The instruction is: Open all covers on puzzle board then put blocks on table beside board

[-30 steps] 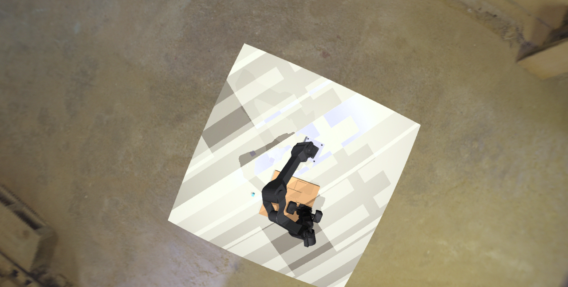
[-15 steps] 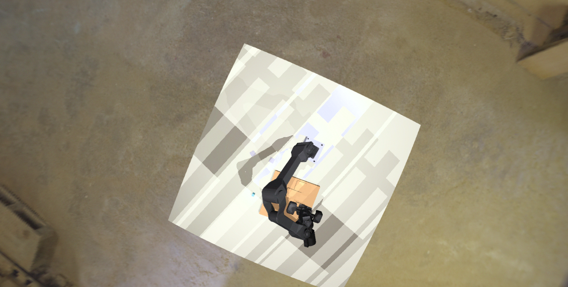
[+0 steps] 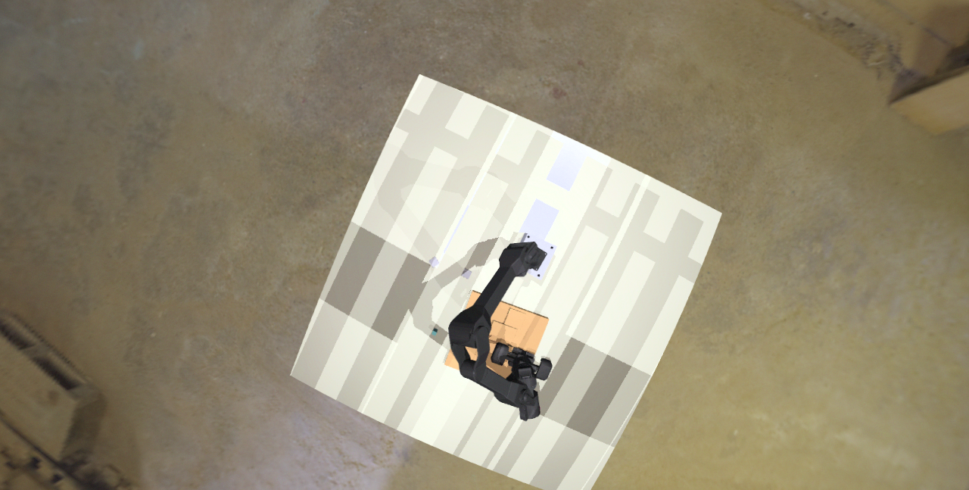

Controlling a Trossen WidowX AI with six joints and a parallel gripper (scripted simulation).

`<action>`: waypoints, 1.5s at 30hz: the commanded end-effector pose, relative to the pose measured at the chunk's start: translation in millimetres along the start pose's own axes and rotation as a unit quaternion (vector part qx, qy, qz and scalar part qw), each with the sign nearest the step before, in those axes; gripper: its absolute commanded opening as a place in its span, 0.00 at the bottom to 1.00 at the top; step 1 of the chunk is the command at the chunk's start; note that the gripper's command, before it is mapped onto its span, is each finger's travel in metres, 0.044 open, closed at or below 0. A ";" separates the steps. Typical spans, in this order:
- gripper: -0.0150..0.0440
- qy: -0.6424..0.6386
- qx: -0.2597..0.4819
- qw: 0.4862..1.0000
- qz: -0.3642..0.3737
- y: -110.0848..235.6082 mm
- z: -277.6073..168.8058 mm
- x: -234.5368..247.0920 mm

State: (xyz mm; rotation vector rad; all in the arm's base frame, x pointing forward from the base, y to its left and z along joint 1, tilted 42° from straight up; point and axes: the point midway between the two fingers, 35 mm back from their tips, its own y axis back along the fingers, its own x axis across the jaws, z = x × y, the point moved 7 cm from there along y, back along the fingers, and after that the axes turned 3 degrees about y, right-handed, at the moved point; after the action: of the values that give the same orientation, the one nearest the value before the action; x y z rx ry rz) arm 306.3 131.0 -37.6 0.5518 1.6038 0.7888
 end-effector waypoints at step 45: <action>0.25 0.002 0.000 1.000 -0.004 -48.8 -1.3 -1.5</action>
State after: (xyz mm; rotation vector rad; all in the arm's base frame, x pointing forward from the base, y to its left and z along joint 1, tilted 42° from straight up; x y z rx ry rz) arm 309.9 100.7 -70.1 0.5497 1.6025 0.7879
